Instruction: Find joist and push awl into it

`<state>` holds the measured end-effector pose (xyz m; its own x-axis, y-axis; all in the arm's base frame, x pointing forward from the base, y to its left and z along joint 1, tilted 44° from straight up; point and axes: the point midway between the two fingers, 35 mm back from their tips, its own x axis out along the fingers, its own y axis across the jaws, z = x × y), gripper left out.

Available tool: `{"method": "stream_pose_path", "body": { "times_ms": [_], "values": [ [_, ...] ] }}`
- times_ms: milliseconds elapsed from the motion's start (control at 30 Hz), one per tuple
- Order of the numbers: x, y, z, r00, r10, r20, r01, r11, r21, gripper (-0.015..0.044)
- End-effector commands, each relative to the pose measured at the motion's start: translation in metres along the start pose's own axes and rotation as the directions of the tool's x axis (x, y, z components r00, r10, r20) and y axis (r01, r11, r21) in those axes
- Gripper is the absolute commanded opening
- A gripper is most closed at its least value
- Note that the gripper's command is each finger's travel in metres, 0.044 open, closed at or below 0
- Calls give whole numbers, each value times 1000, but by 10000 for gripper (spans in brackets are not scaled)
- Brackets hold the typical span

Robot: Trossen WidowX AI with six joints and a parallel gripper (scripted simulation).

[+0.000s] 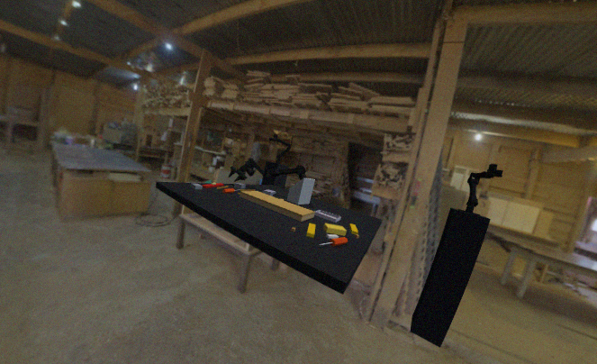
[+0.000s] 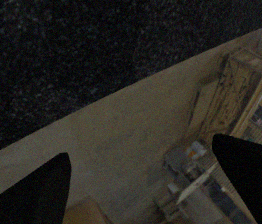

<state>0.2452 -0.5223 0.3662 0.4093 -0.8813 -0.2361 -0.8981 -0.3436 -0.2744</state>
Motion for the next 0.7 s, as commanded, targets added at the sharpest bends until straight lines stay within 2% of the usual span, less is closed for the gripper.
{"method": "stream_pose_path", "body": {
  "times_ms": [0, 33, 333, 667],
  "values": [
    [-1, 1, -3, 1000, 0, -7, 0, 1000, 4, 426],
    [-5, 5, -10, 1000, 2, -29, -1, 1000, 15, 440],
    [-82, 54, -122, 933, 25, -360, 30, 989, 146, 440],
    [-218, 87, -223, 710, 24, -704, 128, 978, 162, 440]
  ]
}}
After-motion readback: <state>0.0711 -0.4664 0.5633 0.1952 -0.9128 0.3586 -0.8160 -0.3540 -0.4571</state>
